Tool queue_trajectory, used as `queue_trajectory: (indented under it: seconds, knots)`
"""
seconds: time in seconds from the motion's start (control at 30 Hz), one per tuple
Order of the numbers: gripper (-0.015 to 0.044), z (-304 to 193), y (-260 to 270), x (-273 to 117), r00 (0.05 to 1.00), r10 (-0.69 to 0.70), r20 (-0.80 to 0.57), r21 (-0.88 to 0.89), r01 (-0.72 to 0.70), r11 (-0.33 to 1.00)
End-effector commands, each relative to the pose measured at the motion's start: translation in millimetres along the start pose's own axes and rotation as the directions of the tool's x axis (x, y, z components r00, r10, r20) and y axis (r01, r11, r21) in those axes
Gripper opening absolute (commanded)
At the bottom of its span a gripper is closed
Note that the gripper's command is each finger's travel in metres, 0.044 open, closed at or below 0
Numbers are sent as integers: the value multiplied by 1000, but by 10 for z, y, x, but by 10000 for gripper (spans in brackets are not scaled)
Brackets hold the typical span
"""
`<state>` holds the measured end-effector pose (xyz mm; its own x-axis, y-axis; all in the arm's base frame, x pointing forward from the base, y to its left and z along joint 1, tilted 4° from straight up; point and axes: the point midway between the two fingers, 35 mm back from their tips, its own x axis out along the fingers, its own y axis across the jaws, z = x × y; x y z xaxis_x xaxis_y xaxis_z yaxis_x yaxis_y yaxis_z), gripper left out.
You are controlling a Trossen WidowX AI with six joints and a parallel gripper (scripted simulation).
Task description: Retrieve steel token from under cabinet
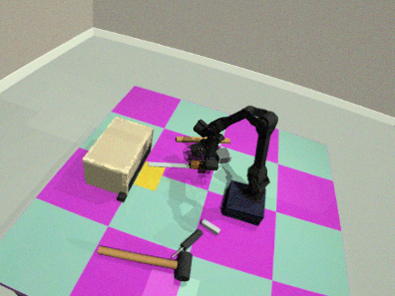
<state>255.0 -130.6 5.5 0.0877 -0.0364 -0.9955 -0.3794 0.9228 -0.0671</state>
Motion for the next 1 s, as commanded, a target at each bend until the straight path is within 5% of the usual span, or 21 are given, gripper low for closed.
queue_trajectory:
  seconds: [0.0, 0.47, 0.7, 0.9, 0.97]
  knots:
    - [0, -21, -36, -9, 1000, -1, -1, -3, 1, 1000]
    - [0, -98, -152, -36, 1000, -1, -3, -9, 1, 1000]
    - [184, -95, -117, -19, 1000, 3, -5, -8, -3, 1000]
    - [200, -95, -118, -19, 1000, 3, -5, -8, -3, 1000]
    - [253, -95, -117, -19, 1000, -1, -3, -8, 1, 1000]
